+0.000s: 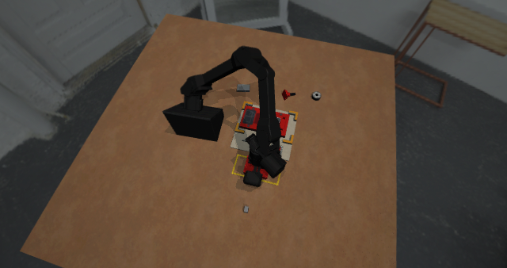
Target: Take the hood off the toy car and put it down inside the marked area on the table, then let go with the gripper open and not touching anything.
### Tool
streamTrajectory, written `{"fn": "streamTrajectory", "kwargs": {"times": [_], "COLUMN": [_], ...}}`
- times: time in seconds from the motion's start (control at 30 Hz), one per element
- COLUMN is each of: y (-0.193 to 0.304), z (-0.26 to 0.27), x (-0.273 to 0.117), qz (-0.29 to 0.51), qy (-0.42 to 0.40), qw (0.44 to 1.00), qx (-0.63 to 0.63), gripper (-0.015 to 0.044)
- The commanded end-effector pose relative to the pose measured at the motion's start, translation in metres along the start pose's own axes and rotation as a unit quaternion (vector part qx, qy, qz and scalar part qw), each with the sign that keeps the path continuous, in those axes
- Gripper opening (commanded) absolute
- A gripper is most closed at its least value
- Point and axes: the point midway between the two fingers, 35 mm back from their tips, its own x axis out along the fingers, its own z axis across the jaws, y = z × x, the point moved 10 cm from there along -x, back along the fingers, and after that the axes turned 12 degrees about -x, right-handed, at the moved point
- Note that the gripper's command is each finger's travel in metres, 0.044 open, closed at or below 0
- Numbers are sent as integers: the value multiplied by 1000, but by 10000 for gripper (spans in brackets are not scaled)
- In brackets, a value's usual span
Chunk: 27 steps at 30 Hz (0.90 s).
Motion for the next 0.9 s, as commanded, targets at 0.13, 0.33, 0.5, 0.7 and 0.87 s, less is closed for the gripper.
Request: {"fn": "streamTrajectory", "kwargs": {"times": [0.13,0.33,0.5,0.7,0.87], "y": [0,0,0,0,0], "z": [0,0,0,0,0], "x": [4,7,10,13,12], "qz": [-2,-2,-2,-2,0], "qy": [-2,-2,-2,-2,0], "qw": [1000,1000,1000,1000,1000], "qx": [2,2,2,2,0], "gripper": [0,0,0,0,79]}}
